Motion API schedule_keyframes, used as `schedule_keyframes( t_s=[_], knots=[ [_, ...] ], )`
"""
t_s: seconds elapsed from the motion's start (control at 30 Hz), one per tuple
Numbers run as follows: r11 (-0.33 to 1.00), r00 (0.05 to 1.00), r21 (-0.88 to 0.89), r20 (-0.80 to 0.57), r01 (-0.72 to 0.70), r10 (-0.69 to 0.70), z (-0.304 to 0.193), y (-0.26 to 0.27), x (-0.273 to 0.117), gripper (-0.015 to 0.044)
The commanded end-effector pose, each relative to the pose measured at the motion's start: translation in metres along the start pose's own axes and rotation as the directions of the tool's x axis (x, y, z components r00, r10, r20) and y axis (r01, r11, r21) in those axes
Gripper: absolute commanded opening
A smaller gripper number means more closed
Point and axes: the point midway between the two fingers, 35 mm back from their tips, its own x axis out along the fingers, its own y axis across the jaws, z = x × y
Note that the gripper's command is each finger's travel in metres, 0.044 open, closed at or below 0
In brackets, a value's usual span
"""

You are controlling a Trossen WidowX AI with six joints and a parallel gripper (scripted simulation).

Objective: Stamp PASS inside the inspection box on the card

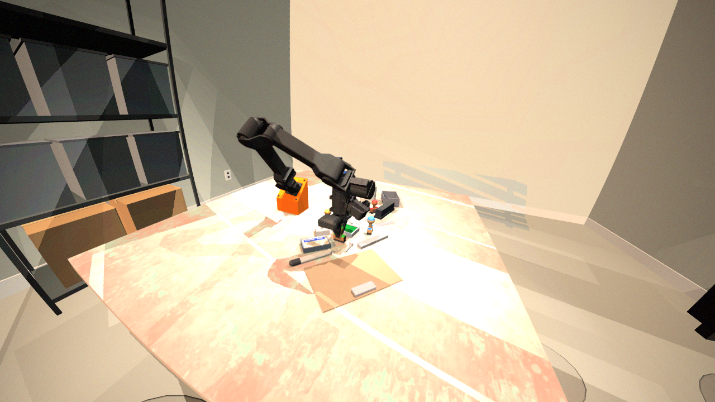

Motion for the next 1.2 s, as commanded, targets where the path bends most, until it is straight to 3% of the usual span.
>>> schedule_keyframes(
  t_s=[0.0,0.3,0.43,0.67,1.17],
  knots=[
    [1.0,1.0,0.0,0.0,0.0,0.0,0.0,0.0,0.0,0.0026],
    [1.0,1.0,0.0,0.0,0.0,0.0,0.0,0.0,0.0,0.0262],
    [1.0,1.0,-0.001,0.0,-0.004,0.004,0.002,0.001,-0.01,0.0262],
    [1.0,1.0,-0.008,-0.003,-0.004,0.004,0.0,-0.002,-0.114,0.0262],
    [1.0,1.0,-0.008,-0.003,-0.003,0.003,0.0,-0.002,-0.116,0.0262]
  ],
)
